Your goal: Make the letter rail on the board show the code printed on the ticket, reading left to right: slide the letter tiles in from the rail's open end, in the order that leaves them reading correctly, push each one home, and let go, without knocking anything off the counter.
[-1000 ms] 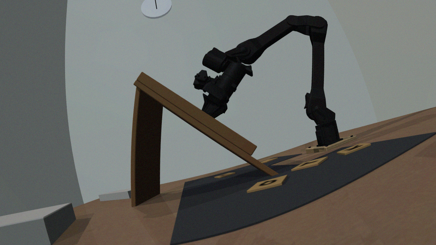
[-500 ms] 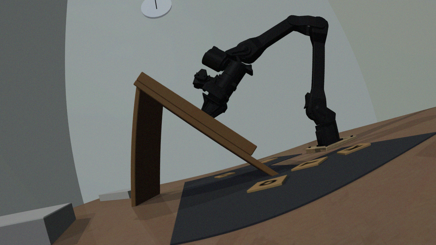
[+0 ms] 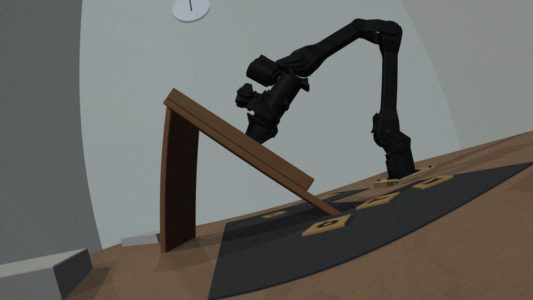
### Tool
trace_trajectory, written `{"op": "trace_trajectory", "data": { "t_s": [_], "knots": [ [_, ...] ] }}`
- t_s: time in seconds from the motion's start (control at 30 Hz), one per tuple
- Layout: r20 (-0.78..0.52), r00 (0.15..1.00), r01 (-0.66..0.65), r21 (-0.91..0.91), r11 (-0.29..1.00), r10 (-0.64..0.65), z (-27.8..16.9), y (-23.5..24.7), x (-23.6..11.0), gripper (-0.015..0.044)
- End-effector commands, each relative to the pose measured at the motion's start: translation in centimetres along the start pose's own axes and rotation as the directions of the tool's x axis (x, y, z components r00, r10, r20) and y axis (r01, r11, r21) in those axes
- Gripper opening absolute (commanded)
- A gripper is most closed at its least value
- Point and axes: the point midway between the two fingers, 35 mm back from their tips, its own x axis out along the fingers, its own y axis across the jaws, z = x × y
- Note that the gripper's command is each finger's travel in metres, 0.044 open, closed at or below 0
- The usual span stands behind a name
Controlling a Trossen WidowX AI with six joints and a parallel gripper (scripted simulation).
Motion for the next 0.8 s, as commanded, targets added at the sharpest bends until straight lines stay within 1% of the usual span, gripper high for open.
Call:
{"op": "trace_trajectory", "data": {
  "t_s": [0.0, 0.77],
  "knots": [
    [0.002, 1.000, 0.002, 0.003, 1.000, -0.002, 0.0, 0.2, 0.0, 0.0000],
    [0.002, 1.000, 0.001, 0.004, 1.000, -0.001, 0.0, 1.4, 0.0, 0.0000]
  ]
}}
